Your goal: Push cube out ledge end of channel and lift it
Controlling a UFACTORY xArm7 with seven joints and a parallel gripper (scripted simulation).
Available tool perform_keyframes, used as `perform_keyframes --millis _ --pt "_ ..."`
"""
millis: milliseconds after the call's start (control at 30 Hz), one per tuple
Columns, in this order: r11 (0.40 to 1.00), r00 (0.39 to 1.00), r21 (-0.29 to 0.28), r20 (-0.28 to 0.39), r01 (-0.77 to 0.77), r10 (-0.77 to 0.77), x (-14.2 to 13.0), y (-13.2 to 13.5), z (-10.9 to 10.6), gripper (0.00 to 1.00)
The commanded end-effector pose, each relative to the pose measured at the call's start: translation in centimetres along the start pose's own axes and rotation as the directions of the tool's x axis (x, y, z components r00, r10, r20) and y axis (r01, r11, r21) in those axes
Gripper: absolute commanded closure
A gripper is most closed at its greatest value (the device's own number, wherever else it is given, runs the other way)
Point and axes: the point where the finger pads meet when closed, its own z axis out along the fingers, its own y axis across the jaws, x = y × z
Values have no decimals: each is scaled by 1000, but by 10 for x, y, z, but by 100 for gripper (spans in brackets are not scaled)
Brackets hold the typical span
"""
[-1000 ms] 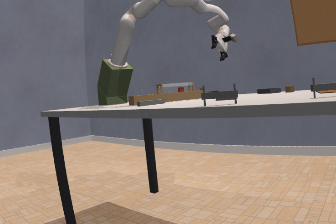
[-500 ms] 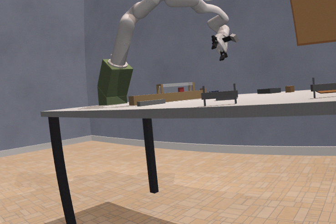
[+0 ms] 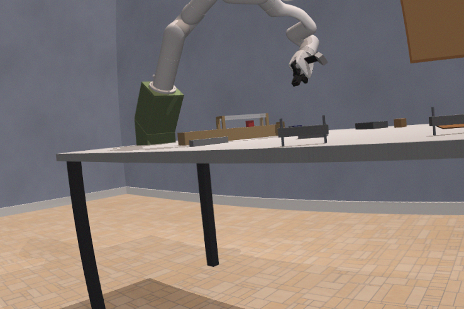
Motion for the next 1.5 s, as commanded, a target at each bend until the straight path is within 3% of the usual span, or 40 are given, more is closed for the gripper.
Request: perform_keyframes --millis 0,267,300,667,700,1133,1167,1467 --pt "1000 1000 18 27 -12 11 1 4 11 100" --pt "1000 1000 18 27 -12 11 1 4 11 100" --pt "999 997 35 72 -35 33 3 12 32 100" --pt "999 997 35 72 -35 33 3 12 32 100" --pt "996 991 54 122 -67 60 3 21 53 100" --pt "996 991 54 122 -67 60 3 21 53 100" --pt "991 980 74 177 -108 94 3 31 76 100" --pt "991 980 74 177 -108 94 3 31 76 100"
